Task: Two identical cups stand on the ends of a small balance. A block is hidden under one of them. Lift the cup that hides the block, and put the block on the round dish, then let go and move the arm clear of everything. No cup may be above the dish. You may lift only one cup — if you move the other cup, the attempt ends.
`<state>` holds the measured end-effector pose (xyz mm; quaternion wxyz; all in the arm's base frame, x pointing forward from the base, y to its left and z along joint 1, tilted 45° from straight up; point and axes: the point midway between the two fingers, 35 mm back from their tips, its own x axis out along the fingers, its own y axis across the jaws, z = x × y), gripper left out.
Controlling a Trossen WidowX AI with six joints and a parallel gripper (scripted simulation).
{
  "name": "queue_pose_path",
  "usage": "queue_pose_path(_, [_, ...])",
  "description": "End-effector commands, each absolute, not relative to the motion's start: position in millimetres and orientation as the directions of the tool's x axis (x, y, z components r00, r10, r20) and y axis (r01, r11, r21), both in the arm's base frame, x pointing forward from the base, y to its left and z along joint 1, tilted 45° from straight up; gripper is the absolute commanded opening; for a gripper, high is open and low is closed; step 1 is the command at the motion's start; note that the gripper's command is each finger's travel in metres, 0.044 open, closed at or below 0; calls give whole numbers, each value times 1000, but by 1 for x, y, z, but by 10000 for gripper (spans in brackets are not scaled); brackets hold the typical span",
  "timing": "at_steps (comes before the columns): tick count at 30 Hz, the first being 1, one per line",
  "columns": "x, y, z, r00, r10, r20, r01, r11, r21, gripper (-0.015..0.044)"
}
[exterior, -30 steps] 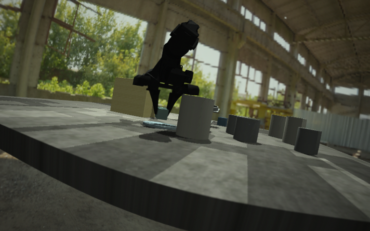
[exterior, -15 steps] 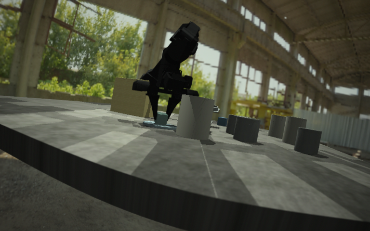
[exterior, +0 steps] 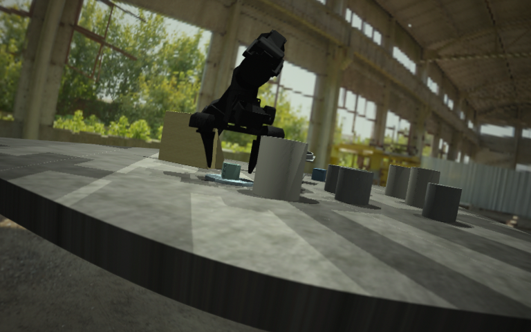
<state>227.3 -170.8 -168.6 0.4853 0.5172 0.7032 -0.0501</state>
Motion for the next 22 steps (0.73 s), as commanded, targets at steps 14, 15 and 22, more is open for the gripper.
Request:
queue_pose_path(14, [226,-236,-96,19,678,-734,782,447,433,440])
queue_pose_path(15, [226,-236,-96,19,678,-734,782,447,433,440])
queue_pose_path(22, [226,-236,-96,19,678,-734,782,447,433,440])
